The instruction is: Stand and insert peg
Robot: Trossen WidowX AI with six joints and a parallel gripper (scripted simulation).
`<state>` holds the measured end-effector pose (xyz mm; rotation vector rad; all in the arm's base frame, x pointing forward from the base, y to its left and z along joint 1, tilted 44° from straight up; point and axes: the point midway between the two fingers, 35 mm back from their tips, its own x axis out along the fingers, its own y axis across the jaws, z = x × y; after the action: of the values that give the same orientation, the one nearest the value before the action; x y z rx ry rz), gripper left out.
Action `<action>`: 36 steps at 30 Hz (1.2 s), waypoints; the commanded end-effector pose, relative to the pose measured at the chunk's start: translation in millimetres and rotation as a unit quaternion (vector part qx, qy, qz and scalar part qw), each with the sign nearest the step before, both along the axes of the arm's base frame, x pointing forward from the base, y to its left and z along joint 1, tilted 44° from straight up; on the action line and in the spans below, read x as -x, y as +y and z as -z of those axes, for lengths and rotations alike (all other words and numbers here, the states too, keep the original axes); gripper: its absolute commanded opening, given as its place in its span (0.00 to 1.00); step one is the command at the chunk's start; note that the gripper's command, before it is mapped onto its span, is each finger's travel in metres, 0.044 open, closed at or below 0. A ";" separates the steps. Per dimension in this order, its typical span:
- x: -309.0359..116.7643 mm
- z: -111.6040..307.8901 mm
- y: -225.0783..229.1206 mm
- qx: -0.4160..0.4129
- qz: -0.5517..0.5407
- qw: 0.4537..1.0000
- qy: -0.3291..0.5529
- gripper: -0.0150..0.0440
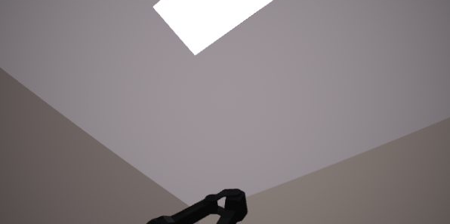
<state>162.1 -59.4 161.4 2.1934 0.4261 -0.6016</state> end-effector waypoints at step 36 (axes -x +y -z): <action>22.9 74.1 -28.0 0.007 0.268 0.860 0.434 1.00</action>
<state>139.6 -83.8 88.5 1.9690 0.2971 -1.8530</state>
